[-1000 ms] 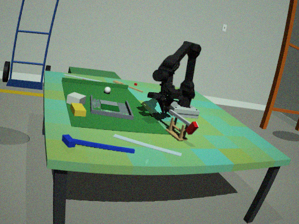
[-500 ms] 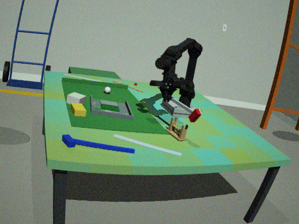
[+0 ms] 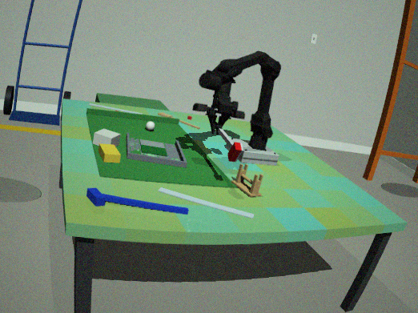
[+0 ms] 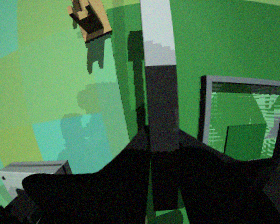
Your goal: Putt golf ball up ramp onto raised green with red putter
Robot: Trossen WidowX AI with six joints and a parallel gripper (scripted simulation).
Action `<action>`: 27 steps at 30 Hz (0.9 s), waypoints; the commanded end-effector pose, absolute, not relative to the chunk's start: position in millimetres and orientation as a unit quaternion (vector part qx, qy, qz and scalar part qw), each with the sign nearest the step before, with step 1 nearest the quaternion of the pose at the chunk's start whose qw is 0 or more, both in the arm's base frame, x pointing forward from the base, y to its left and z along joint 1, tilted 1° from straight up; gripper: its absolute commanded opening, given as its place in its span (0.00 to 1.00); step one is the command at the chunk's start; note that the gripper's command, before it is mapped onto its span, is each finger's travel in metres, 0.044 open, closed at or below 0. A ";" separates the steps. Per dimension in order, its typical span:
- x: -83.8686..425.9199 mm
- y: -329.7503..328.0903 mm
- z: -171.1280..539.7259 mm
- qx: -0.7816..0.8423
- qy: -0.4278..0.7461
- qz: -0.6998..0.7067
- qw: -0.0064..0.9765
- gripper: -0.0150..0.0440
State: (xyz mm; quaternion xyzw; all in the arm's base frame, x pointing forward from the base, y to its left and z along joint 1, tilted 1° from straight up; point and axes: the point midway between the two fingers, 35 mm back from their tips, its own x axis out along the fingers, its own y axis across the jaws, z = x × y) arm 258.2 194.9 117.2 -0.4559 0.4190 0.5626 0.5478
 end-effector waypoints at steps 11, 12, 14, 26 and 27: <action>301.1 119.3 121.9 -0.386 0.503 0.460 0.622 0.25; 303.0 114.3 122.2 -0.380 0.509 0.452 0.627 0.25; 306.7 104.1 122.8 -0.367 0.518 0.436 0.638 0.25; 321.7 37.4 126.3 -0.294 0.573 0.341 0.685 0.25; 322.3 31.3 126.6 -0.289 0.577 0.333 0.687 0.25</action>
